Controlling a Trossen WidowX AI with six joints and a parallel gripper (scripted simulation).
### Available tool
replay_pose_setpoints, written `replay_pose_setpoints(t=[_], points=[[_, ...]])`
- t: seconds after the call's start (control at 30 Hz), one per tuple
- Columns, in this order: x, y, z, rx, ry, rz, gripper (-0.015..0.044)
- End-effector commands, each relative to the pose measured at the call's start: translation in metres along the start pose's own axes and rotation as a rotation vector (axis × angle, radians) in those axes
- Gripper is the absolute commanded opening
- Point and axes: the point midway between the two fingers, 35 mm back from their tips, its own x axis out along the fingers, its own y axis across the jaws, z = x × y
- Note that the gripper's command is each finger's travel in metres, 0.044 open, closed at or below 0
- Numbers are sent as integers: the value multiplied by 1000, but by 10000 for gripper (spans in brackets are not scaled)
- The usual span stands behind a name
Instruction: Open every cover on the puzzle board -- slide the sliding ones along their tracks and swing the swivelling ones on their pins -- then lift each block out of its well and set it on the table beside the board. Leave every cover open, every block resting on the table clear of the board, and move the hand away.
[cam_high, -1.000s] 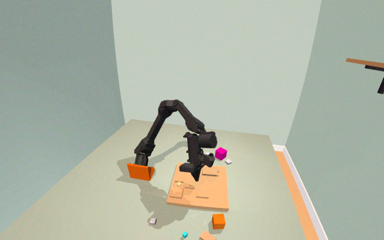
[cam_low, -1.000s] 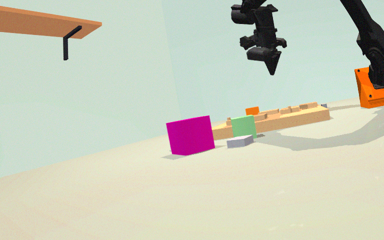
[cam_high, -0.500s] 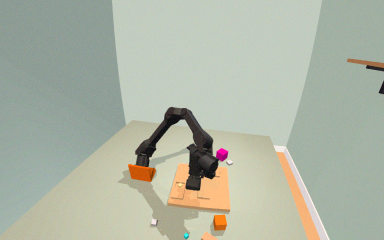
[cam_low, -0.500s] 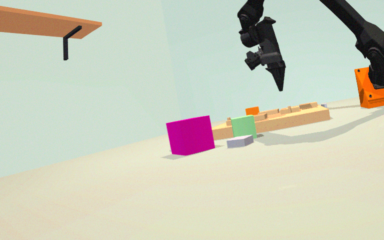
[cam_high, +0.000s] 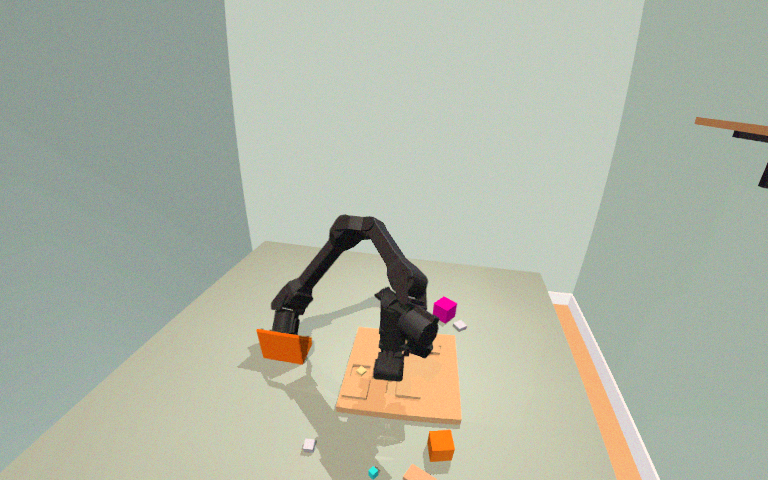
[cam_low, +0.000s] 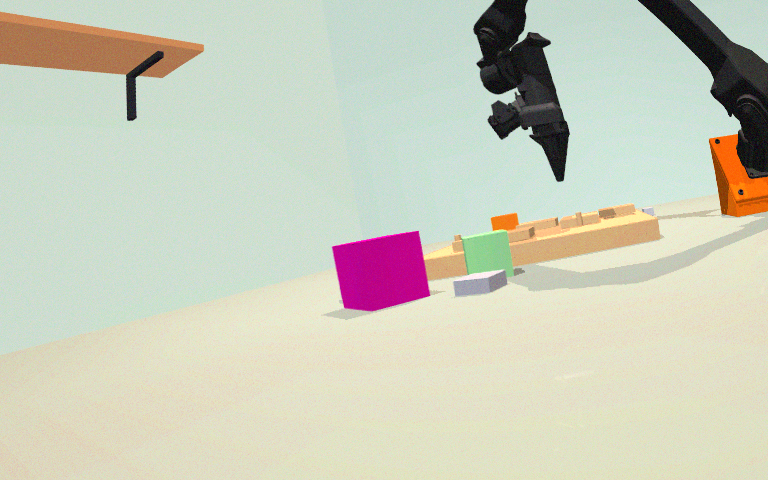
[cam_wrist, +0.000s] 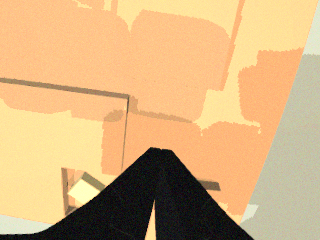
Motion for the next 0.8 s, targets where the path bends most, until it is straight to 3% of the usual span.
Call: replay_pose_setpoints(t=[0.0, 0.77], points=[[0, 0, 0, -1, -1, 5, 0], [10, 0, 1, -1, -2, 5, 0]])
